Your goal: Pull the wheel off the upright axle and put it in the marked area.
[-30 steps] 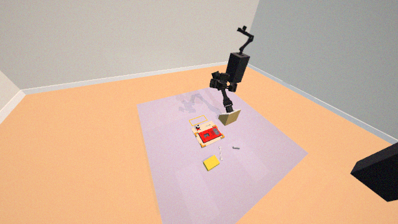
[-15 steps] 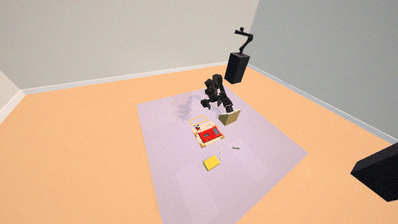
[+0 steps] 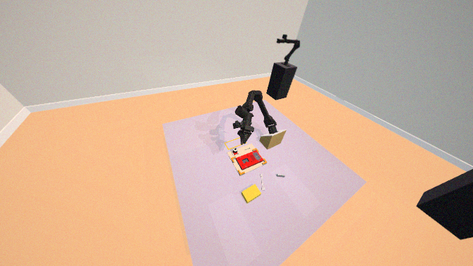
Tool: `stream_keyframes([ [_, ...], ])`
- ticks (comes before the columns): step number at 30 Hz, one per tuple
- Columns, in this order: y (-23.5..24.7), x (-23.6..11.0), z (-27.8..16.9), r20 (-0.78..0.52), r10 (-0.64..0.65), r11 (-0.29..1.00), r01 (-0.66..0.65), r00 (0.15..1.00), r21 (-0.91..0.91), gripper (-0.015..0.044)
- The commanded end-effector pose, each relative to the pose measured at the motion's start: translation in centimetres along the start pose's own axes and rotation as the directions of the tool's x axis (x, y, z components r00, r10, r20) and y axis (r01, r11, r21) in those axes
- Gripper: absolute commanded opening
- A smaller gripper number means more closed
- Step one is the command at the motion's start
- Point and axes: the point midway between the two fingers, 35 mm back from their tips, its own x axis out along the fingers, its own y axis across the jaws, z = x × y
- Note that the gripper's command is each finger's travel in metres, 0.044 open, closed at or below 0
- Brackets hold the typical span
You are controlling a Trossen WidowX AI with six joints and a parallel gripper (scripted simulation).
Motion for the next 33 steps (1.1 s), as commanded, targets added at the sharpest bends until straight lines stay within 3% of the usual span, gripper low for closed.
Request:
stream_keyframes([
  [1, -4.1, 1.2, 0.1, -0.032, -0.173, 0.963, 0.175, 0.984, 0.204, 0.03],
  [6, -8.7, 1.7, 0.1, -0.072, -0.357, 0.841, 0.354, 0.931, 0.41, 0.03],
  [12, -14.1, 1.4, 0.0, -0.122, -0.561, 0.606, 0.506, 0.819, 0.613, 0.03],
  [22, -22.1, -0.9, 0.0, -0.181, -0.814, 0.177, 0.533, 0.551, 0.827, 0.03],
  [33, -22.7, -0.9, 0.0, -0.183, -0.826, 0.154, 0.526, 0.533, 0.837, 0.03],
])
